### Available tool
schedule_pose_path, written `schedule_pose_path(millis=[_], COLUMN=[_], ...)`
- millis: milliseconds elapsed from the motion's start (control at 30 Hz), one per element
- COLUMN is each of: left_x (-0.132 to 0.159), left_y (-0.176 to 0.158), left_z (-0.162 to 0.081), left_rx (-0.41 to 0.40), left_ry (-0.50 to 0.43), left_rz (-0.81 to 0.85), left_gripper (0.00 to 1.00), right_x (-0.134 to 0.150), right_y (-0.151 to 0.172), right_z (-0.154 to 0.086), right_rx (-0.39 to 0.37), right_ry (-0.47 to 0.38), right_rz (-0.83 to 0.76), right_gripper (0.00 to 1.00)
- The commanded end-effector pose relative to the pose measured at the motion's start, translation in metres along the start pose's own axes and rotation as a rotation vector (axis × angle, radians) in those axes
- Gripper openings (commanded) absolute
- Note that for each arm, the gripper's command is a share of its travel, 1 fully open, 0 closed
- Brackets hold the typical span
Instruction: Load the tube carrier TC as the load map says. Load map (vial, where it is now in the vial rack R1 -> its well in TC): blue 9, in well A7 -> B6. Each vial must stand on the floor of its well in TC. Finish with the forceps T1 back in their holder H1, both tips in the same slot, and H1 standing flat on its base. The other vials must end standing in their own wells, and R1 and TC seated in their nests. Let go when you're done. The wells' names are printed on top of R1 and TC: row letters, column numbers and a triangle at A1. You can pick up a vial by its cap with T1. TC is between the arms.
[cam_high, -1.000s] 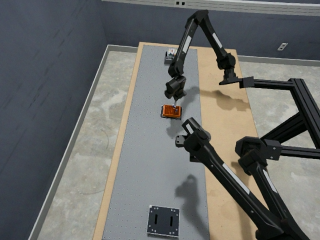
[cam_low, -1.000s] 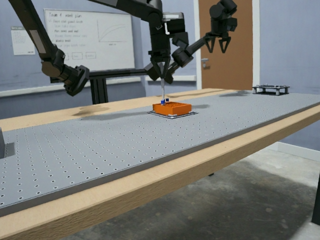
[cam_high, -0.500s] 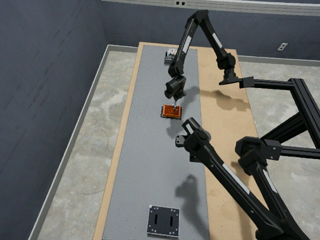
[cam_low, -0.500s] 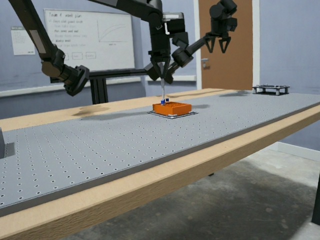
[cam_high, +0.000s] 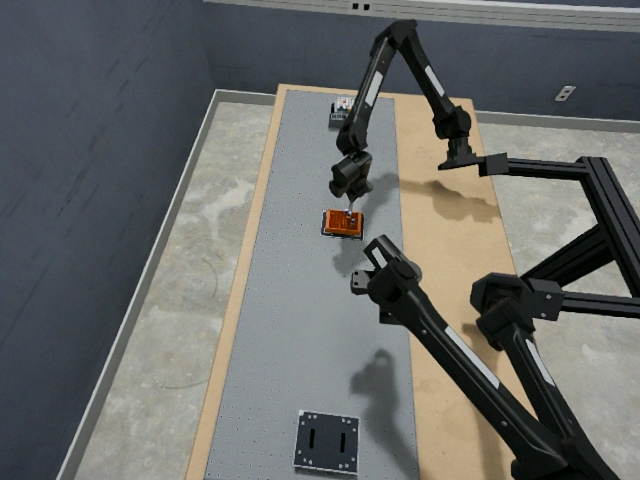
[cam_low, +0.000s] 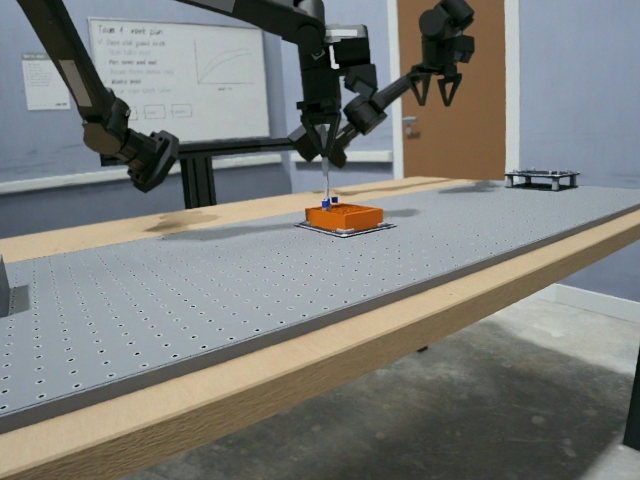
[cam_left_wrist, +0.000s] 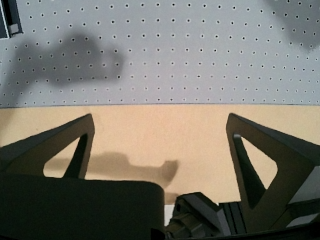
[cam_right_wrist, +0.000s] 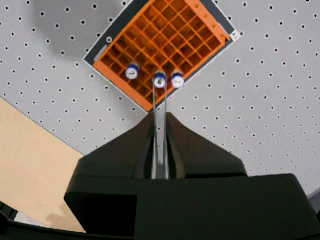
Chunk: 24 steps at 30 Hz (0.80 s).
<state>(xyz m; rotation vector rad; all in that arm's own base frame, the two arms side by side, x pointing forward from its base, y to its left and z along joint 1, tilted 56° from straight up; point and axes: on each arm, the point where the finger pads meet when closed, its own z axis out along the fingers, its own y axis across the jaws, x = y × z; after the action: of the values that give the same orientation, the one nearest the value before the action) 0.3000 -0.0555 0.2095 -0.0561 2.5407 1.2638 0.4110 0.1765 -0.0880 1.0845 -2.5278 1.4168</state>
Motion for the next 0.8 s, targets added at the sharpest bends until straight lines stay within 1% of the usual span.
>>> schedule_pose_path(millis=[0, 767], left_x=[-0.0057, -0.0057], left_y=[0.0025, 0.0025], left_z=[-0.0052, -0.0052], left_rx=[0.003, 0.003], left_ry=[-0.006, -0.006], left_rz=[-0.015, -0.015], left_gripper=[1.0, 1.0], right_x=[-0.0055, -0.0055], right_y=[0.0001, 0.0001], right_z=[-0.0079, -0.0079], right_rx=[0.005, 0.005], right_ry=[-0.01, -0.01], right_rz=[-0.017, -0.017], right_gripper=[0.09, 0.11])
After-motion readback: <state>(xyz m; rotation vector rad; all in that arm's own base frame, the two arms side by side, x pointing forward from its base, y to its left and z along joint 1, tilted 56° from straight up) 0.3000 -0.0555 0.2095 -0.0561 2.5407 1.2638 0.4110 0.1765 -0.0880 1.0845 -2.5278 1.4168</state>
